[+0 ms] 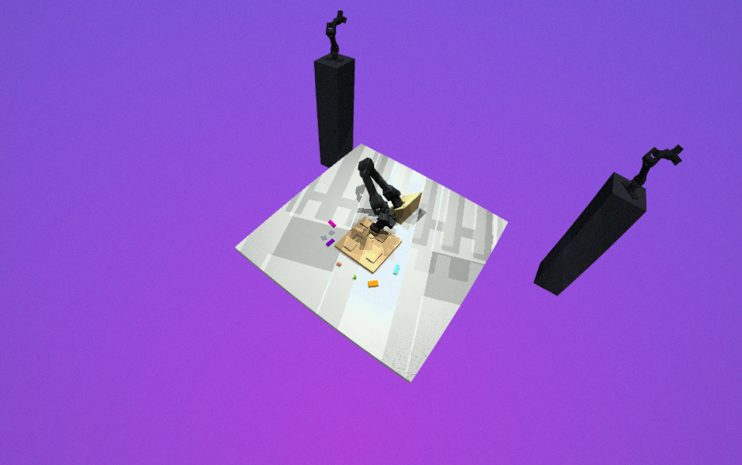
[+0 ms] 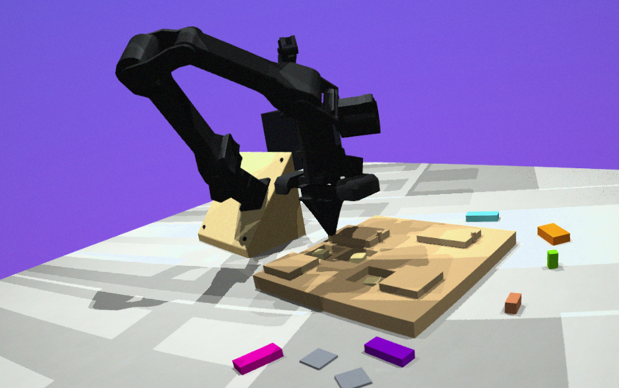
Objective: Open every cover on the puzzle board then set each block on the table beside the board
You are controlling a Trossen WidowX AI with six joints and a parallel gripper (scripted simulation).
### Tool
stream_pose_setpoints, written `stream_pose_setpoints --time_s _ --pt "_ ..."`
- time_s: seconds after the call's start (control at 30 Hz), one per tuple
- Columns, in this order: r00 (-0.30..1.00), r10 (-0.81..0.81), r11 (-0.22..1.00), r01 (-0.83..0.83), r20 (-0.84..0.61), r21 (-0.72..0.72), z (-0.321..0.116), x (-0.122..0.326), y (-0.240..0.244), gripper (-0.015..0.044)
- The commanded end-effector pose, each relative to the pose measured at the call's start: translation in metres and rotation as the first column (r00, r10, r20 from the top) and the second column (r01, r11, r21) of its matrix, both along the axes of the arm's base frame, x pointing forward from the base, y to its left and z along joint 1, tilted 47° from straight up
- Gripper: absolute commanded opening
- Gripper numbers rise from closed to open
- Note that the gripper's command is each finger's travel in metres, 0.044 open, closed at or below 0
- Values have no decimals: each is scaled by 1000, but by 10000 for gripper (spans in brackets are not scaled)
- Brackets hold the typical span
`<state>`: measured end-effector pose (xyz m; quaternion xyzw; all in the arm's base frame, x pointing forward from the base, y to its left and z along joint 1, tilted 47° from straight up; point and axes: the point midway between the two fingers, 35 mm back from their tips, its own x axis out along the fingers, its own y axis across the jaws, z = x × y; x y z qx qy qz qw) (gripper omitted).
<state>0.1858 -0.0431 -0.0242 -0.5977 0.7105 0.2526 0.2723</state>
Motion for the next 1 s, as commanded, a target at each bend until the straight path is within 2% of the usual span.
stream_pose_setpoints --time_s 0.0,0.77,0.97 --pt "1000 -3 1000 3 6 4 3 2 4 0" --pt "1000 -4 1000 4 6 4 23 5 26 0" --pt "980 139 990 -135 -139 38 16 28 33 0"
